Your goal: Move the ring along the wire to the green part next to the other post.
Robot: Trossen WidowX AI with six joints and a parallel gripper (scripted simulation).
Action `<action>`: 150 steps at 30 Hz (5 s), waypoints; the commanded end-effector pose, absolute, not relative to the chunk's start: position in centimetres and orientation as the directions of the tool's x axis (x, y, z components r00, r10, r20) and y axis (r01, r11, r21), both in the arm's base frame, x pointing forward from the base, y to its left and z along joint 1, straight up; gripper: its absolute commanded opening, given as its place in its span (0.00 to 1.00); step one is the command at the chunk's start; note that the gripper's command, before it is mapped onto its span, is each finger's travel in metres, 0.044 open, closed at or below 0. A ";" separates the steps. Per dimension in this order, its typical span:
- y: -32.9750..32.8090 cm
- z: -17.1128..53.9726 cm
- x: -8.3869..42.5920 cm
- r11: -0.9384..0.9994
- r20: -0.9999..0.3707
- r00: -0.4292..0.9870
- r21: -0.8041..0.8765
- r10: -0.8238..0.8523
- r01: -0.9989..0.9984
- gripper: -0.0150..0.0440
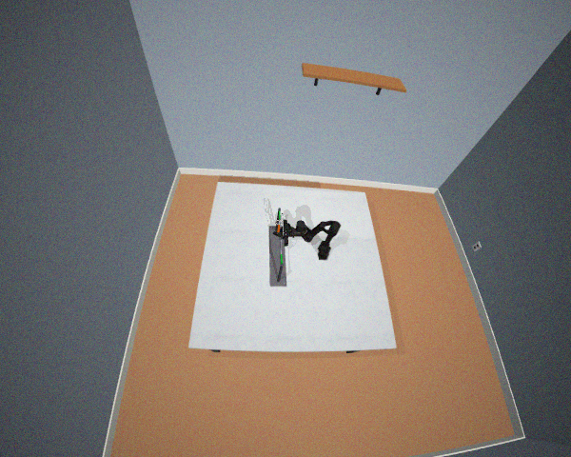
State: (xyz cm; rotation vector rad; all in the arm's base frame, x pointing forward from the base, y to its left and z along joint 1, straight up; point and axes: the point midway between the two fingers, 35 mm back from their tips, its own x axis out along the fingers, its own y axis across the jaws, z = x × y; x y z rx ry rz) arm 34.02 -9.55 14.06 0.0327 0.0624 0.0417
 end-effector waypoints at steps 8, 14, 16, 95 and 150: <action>-7.2 14.1 33.8 0.990 -0.063 0.997 0.138 0.049 -0.040 0.00; -5.4 14.4 33.7 0.971 -0.062 0.997 0.237 0.057 -0.040 0.00; -4.7 14.6 33.7 0.960 -0.061 0.996 0.276 0.060 -0.041 0.00; 4.9 34.4 26.6 -0.214 0.088 0.796 0.975 0.598 0.053 0.00; 3.0 37.9 26.6 -0.053 -0.037 0.792 0.995 0.609 0.088 0.00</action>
